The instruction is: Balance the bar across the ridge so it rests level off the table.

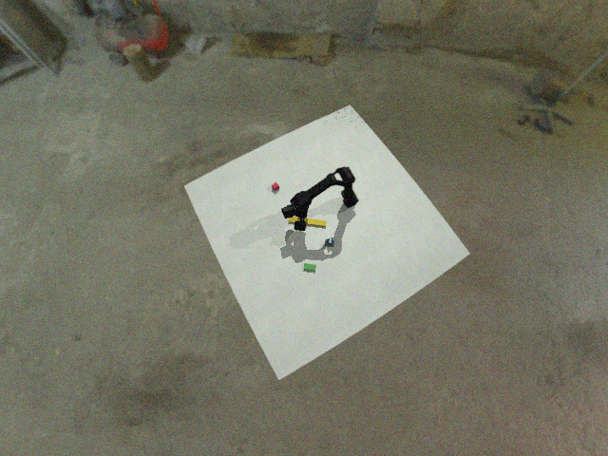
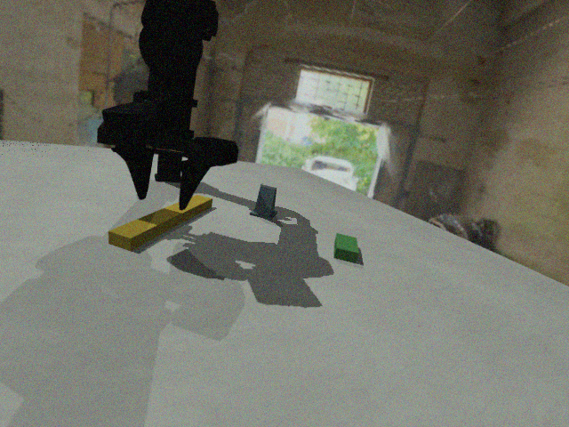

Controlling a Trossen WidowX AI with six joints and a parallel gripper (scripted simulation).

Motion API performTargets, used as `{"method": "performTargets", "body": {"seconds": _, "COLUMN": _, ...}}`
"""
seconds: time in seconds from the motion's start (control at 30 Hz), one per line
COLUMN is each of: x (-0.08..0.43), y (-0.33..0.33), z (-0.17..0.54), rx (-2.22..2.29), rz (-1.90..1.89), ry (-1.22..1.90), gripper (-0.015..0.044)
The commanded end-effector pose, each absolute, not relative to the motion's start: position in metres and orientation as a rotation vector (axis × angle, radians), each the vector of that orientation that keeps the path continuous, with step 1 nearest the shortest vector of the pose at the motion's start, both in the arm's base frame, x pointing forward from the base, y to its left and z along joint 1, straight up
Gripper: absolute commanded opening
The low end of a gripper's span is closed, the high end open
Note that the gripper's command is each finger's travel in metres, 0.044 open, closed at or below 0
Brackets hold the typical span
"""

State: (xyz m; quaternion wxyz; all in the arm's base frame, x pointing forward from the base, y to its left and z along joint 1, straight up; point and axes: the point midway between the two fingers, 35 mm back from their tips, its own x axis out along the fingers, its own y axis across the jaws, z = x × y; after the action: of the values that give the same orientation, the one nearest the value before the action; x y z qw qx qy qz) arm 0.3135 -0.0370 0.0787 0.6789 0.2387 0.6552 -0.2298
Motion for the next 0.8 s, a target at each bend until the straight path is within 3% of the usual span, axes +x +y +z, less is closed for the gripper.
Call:
{"method": "performTargets", "body": {"seconds": 0.0, "x": 0.313, "y": -0.038, "z": 0.074, "rx": 0.528, "rz": -0.517, "ry": 1.474, "gripper": 0.0315}}
{"method": "performTargets", "body": {"seconds": 0.77, "x": 0.314, "y": -0.038, "z": 0.049, "rx": 0.528, "rz": -0.517, "ry": 1.475, "gripper": 0.0315}}
